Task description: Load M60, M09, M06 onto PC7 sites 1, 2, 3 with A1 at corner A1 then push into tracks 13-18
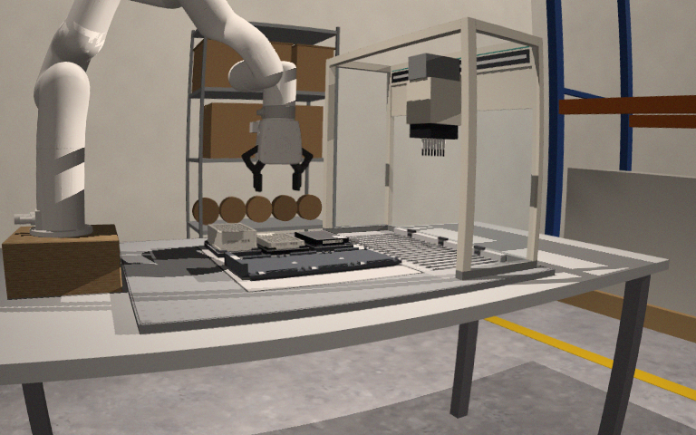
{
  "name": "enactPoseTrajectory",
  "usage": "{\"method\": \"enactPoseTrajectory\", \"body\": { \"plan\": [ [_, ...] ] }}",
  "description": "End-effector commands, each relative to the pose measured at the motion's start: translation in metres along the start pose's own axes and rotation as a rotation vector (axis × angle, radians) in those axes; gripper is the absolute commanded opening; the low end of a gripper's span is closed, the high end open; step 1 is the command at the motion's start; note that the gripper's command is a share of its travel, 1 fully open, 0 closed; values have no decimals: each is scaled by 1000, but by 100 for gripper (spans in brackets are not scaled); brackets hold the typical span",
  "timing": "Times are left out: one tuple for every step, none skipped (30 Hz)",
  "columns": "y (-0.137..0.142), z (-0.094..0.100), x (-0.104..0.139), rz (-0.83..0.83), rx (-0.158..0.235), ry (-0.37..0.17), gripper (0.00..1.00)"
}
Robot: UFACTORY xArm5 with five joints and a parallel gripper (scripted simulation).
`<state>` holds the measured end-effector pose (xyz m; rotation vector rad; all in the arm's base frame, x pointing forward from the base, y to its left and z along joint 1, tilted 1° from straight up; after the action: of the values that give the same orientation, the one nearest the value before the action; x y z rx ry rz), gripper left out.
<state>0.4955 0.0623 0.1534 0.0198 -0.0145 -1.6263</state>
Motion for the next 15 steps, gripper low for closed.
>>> {"method": "enactPoseTrajectory", "body": {
  "plan": [
    [1, 1, 0, 2, 3, 5, 100],
    [1, 1, 0, 2, 3, 5, 100],
    [1, 1, 0, 2, 3, 5, 100],
    [1, 1, 0, 2, 3, 5, 100],
    [1, -1, 0, 2, 3, 5, 100],
    [1, -2, 0, 2, 3, 5, 100],
    [1, -2, 0, 2, 3, 5, 100],
    [1, -2, 0, 2, 3, 5, 100],
    [1, -4, 0, 2, 3, 5, 100],
    [1, -6, 0, 2, 3, 5, 100],
    [1, -7, 0, 2, 3, 5, 100],
    [1, -9, 0, 2, 3, 5, 100],
    [1, -11, 0, 2, 3, 5, 100],
    [1, -12, 0, 2, 3, 5, 100],
    [1, -14, 0, 2, 3, 5, 100]
  ]
}}
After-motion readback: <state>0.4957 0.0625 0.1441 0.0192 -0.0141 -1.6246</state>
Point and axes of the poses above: the point where the finger pads meet when closed, its own z axis back along the fingers, its own y axis across the jaws, x = y × z, the point moved 8 cm from there along z, back along the fingers, and after that the axes turned 4 degrees about z, right-handed, at the moved point
